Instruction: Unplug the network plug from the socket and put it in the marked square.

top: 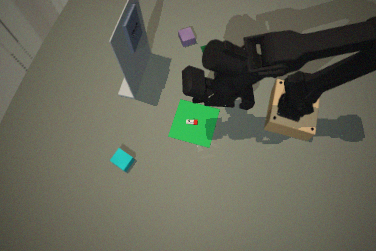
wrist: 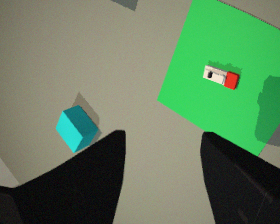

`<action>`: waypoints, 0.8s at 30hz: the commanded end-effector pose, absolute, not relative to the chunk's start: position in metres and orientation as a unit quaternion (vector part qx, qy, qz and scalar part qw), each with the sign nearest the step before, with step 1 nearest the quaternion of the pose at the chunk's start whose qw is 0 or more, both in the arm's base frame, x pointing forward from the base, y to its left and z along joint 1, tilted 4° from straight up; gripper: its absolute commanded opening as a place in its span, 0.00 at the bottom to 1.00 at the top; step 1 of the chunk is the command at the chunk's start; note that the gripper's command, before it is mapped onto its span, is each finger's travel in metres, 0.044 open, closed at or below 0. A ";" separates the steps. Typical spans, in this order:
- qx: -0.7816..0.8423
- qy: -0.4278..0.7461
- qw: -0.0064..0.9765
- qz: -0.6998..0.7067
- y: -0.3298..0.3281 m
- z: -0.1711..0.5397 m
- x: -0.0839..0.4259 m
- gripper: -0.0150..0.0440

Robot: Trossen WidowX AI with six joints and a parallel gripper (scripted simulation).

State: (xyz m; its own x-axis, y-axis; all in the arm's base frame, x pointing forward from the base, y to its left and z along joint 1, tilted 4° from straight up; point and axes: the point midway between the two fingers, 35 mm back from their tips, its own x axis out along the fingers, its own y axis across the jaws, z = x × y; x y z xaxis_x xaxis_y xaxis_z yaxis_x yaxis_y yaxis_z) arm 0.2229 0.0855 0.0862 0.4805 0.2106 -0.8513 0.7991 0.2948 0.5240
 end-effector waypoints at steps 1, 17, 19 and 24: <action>0.551 0.458 0.663 -0.218 0.087 0.102 0.226 0.52; 0.552 0.458 0.664 -0.215 0.086 0.154 0.228 0.52; 0.552 0.457 0.664 -0.215 0.086 0.160 0.227 0.52; 0.552 0.457 0.664 -0.214 0.085 0.176 0.225 0.52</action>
